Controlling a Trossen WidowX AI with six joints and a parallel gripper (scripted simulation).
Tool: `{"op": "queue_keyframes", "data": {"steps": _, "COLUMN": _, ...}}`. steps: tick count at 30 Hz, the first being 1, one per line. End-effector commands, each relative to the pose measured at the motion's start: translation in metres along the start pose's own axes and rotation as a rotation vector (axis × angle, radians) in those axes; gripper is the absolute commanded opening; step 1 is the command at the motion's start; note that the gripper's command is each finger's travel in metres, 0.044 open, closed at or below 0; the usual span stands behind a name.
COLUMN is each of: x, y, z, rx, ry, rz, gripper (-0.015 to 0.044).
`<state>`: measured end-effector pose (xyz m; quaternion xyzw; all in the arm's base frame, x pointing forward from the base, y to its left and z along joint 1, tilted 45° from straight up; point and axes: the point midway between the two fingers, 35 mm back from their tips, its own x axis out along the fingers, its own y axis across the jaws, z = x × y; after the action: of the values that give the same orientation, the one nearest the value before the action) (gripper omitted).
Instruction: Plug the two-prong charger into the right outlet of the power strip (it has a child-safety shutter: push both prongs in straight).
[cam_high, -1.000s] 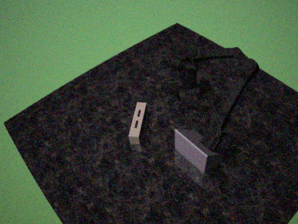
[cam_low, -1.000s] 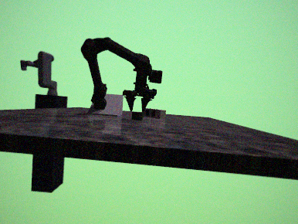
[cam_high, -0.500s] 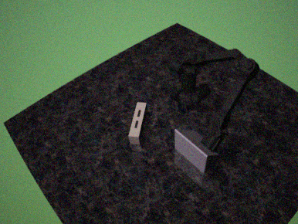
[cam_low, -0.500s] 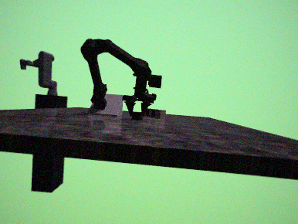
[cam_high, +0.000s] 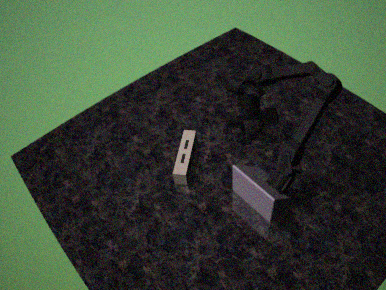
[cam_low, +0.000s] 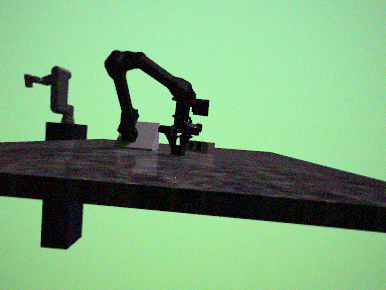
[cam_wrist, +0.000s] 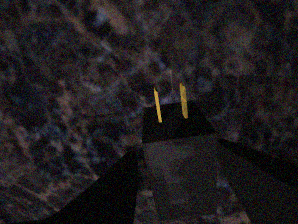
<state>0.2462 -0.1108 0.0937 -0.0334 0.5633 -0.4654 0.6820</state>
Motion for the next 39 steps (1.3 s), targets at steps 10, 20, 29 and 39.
{"op": "queue_keyframes", "data": {"steps": 10, "x": -0.002, "y": 0.0, "z": 0.0, "rx": 0.001, "ry": 0.001, "rz": 0.0, "gripper": 0.0052}}
{"op": "queue_keyframes", "data": {"steps": 20, "x": -0.039, "y": 0.001, "z": -0.004, "rx": -0.005, "ry": 0.002, "rz": -0.001, "gripper": 0.0}}
{"op": "queue_keyframes", "data": {"steps": 29, "x": -0.051, "y": 0.007, "z": -0.007, "rx": -0.059, "ry": 0.001, "rz": -0.005, "gripper": 0.0}}
{"op": "queue_keyframes", "data": {"steps": 39, "x": -0.044, "y": 0.031, "z": -0.016, "rx": -0.269, "ry": 0.0, "rz": -0.013, "gripper": 0.0}}
